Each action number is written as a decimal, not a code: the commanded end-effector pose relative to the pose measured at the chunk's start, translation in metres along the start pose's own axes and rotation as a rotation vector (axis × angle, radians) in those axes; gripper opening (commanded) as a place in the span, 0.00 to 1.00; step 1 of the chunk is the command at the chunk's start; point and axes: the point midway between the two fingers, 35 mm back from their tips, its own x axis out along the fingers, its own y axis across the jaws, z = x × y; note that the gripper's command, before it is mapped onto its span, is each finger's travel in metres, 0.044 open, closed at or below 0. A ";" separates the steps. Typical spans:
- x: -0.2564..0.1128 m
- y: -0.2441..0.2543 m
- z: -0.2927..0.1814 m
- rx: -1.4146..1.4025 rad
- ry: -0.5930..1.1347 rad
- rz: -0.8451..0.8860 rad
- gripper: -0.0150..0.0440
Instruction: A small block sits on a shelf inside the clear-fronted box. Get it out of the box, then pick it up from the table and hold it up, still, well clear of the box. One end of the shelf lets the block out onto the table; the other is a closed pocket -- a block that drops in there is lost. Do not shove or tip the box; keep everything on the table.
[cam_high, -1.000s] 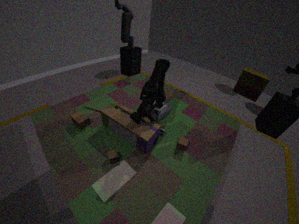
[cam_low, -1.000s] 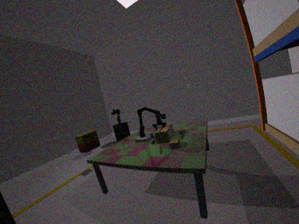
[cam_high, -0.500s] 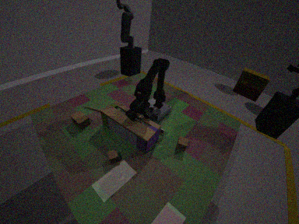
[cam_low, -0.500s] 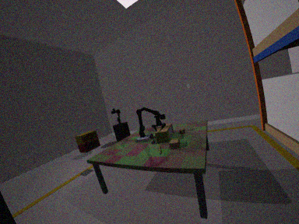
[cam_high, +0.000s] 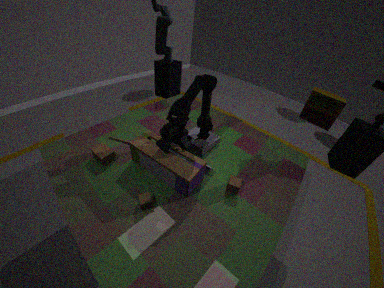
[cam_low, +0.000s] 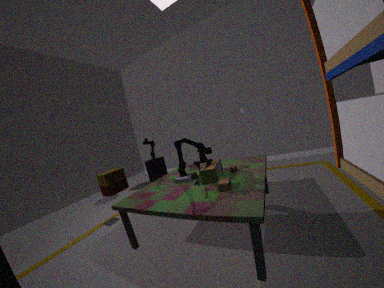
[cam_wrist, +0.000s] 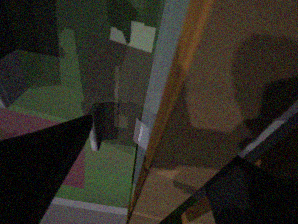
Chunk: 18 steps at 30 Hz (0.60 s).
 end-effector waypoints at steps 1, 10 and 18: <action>-0.002 0.001 0.007 0.000 0.001 -0.002 0.93; -0.003 0.002 0.008 -0.001 0.002 -0.002 0.93; 0.000 0.002 0.000 0.000 0.002 -0.002 0.93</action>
